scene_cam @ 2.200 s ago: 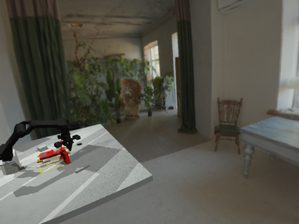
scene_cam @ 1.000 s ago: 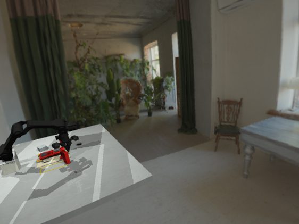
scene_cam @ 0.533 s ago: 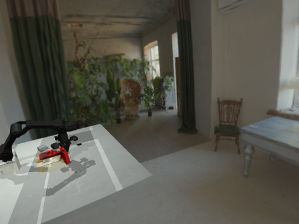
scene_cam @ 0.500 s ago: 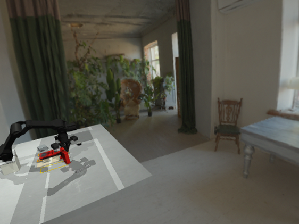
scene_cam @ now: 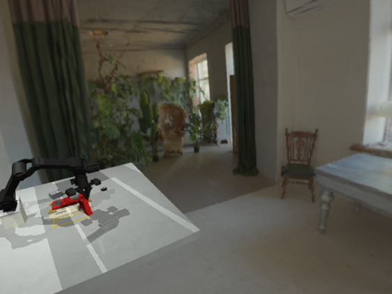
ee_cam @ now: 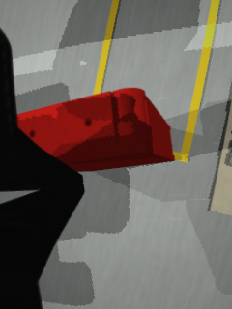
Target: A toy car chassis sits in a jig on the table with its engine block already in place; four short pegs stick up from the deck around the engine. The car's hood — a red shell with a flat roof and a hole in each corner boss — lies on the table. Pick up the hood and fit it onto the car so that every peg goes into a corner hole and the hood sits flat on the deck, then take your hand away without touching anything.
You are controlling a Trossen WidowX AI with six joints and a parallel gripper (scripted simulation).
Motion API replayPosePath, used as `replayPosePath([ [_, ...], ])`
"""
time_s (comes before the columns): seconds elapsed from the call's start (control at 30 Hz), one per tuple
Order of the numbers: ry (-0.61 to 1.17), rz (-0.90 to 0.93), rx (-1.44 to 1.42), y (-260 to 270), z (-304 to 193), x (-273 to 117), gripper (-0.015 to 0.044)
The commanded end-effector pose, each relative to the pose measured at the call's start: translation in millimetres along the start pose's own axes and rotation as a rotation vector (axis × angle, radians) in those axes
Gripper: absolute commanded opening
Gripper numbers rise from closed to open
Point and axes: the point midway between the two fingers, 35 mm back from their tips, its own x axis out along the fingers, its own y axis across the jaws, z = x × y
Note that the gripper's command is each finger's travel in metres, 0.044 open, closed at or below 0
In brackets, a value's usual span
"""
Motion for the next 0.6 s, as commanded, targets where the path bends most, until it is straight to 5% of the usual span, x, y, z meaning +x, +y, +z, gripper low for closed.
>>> replayPosePath([
  [0.0, 0.002, 0.006, -0.008, 3.4, 0.5, 2.0, 0.0],
  [0.57, 0.002, 0.007, -0.008, 11.2, 0.5, 2.0, 0.0],
])
